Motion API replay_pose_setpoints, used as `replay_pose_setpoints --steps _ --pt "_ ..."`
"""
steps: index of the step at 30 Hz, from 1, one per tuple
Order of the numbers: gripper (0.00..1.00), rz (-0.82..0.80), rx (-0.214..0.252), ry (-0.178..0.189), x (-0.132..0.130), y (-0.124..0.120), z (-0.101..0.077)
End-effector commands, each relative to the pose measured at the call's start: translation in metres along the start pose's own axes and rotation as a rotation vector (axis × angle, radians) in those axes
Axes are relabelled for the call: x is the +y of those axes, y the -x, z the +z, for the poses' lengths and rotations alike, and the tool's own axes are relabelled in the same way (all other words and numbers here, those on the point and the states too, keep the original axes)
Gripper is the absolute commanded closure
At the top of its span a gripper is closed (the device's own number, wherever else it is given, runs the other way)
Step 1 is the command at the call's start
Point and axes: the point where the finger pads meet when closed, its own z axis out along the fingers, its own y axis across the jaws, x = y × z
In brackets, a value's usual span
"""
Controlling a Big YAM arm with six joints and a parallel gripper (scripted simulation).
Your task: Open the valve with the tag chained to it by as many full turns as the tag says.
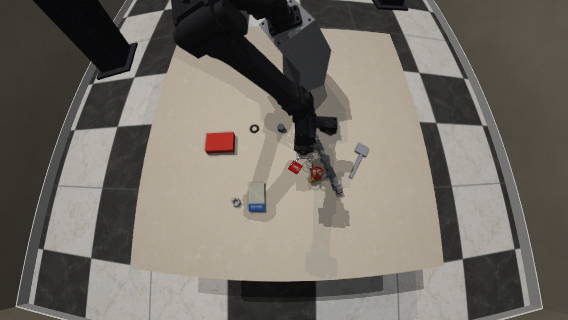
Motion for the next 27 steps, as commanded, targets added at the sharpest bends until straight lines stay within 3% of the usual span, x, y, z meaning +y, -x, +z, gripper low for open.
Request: replay_pose_setpoints --steps 1,19,27 --pt "0.0 -0.006 -0.004 -0.012 -0.0014 0.0006 0.0002" --pt "0.0 0.088 -0.005 -0.012 -0.0014 0.0006 0.0002" --pt "0.0 0.401 -0.003 -0.008 -0.0004 0.0001 0.0002"
